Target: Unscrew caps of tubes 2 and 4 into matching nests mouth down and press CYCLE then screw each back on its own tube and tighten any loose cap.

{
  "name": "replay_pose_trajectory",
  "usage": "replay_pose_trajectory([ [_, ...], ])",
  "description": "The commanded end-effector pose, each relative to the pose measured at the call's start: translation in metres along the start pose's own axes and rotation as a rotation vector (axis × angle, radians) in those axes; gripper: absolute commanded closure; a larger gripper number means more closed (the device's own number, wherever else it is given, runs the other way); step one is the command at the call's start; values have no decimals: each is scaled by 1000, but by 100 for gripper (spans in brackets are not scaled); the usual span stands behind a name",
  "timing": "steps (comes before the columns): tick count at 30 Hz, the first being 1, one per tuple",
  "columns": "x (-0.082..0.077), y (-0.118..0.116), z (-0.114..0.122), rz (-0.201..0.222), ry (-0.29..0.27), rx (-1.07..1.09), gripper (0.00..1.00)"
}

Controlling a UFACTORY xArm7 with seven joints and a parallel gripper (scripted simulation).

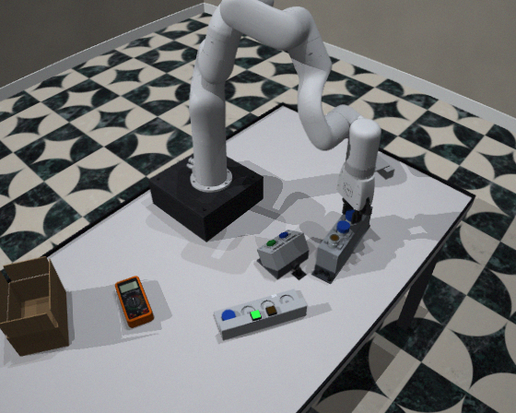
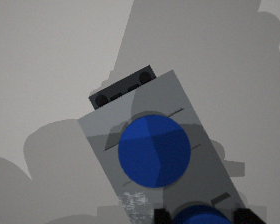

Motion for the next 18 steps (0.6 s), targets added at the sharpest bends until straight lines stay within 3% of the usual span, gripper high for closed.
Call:
replay_pose_trajectory([
  [1,-1,1,-2,14,-17,114,100],
  [5,-1,1,-2,14,-17,114,100],
  [6,-1,1,-2,14,-17,114,54],
  [18,-2,1,-2,14,-17,114,54],
])
Point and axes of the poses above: the point where the finger pads meet when closed, its own x axis out along the fingers, its own y axis across the jaws, z = x × y, the point moved 4 cm from there along -x, back along the fingers, and after that the axes turned 4 degrees about x, right-handed, at the moved point
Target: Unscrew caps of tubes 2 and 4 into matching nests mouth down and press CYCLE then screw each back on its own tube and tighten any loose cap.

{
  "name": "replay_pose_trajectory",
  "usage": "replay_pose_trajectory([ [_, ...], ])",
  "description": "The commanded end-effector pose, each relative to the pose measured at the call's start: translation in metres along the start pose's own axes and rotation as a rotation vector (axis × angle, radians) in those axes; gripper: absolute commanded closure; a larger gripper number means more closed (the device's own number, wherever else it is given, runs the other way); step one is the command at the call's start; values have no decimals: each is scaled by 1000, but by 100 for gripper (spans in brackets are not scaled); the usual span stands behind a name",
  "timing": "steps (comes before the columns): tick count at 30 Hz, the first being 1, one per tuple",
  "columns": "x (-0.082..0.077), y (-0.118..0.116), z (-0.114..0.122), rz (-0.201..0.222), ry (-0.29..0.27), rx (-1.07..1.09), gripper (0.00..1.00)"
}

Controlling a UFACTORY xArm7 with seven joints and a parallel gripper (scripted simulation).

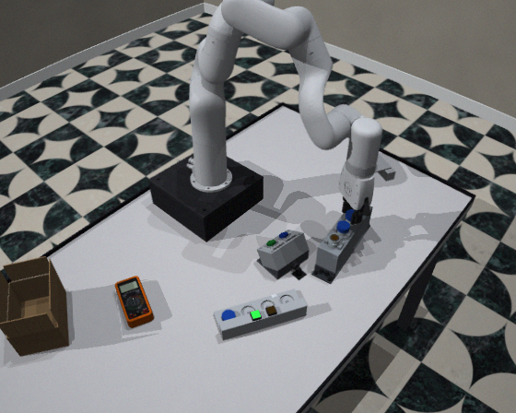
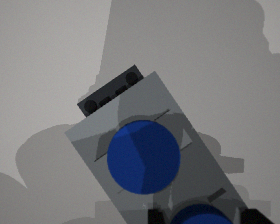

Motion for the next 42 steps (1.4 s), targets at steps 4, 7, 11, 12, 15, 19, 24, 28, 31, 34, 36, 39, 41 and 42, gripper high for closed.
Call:
replay_pose_trajectory([
  [4,-14,1,-1,3,4,0,54],
  [7,-23,1,-1,3,4,0,54],
  [11,-32,1,-1,3,4,0,54],
  [12,-32,1,-1,3,4,0,54],
  [15,-41,1,-1,3,4,0,54],
  [19,-48,1,-1,3,4,0,54],
  [24,-48,14,33,4,3,-347,54],
  [28,-48,19,48,5,1,-505,54],
  [31,-48,25,64,4,2,-692,54],
  [34,-48,30,79,6,-1,-826,54],
  [36,-48,34,88,6,-1,-929,54],
  [39,-48,39,103,6,-2,-1083,54],
  [41,-47,42,112,6,-3,-1185,54],
  [42,-47,44,117,6,-3,-1236,54],
])
Point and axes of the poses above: the point where the finger pads meet when closed, its own x axis out along the fingers, its own y axis across the jaws, z = x × y, the point moved 4 cm from there along -x, back along the fingers, and after that the axes turned 4 degrees about x, right-handed, at the moved point
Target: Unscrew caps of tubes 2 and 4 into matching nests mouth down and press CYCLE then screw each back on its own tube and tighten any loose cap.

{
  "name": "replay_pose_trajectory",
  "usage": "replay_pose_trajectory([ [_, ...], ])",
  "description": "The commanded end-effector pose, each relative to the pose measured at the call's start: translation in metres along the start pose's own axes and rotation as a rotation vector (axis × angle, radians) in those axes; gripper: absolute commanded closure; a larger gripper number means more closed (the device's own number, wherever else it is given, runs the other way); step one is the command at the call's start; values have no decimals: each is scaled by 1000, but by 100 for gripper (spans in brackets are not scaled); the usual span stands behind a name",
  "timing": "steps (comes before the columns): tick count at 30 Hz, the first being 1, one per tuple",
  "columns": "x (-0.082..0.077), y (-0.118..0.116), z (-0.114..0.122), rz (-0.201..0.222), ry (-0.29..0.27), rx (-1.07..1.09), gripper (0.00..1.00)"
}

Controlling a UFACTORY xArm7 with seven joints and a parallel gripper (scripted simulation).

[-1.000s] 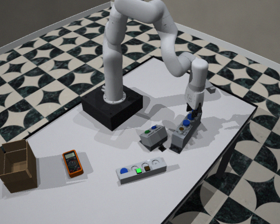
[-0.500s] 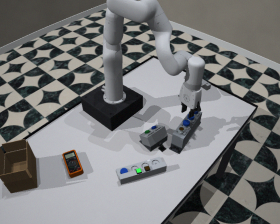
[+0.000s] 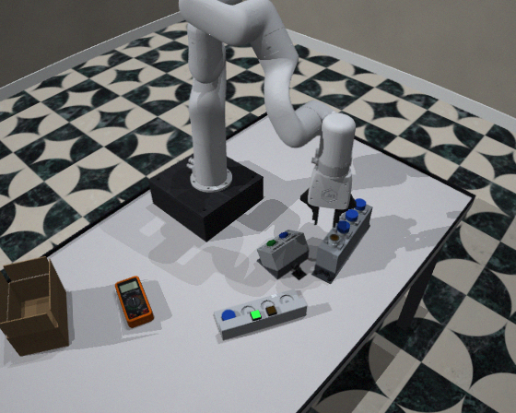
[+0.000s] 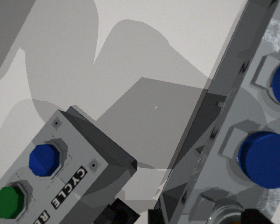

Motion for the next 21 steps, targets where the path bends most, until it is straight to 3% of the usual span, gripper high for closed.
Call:
replay_pose_trajectory([
  [1,-1,-14,23,19,46,-275,54],
  [4,-1,-17,27,20,46,-325,54],
  [6,0,-28,40,25,47,-510,54],
  [19,5,-91,121,25,47,-511,54],
  [21,5,-91,121,25,47,-511,54],
])
Point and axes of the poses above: the point where the finger pads meet when closed, its own x axis out along the fingers, its own y axis across the jaws, z = x × y, the point moved 4 cm from there along -x, back along the fingers, and after that the axes turned 4 degrees about x, right-handed, at the moved point
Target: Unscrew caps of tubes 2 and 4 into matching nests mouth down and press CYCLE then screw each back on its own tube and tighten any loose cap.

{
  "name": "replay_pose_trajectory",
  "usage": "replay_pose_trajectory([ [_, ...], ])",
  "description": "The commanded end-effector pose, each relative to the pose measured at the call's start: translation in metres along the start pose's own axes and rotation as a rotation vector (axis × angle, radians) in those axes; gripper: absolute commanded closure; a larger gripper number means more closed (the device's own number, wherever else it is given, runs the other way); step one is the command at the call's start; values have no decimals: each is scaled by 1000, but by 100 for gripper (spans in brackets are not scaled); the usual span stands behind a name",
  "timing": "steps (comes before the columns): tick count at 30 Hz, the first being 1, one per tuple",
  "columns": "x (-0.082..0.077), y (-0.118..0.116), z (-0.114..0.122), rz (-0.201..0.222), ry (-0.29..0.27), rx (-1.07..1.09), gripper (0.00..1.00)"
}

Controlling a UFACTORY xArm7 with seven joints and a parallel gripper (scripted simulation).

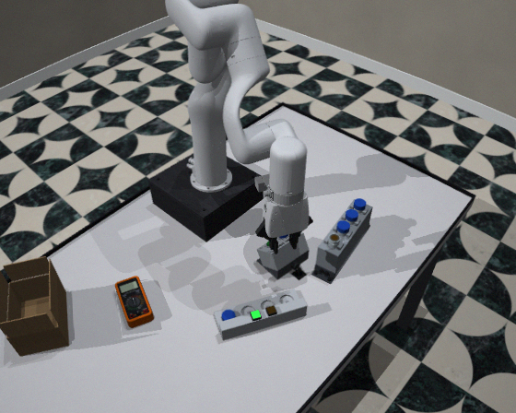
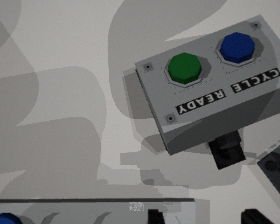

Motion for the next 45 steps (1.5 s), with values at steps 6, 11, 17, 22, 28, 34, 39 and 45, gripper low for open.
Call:
replay_pose_trajectory([
  [6,-1,-55,27,8,6,-6,54],
  [11,0,-93,43,7,6,-6,54],
  [17,0,-123,56,7,6,-6,54],
  [22,0,-159,71,7,6,-6,54],
  [28,0,-159,71,7,6,-6,54],
  [34,15,-159,71,7,6,-6,54],
  [39,40,-159,70,7,6,-6,54],
  [45,70,-159,70,7,6,-6,54],
])
Point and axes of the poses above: the point where the finger pads meet when closed, its own x axis out along the fingers, its own y axis across the jaws, z = x × y, the point moved 4 cm from there along -x, back along the fingers, and after that the axes turned 4 degrees about x, right-handed, at the moved point
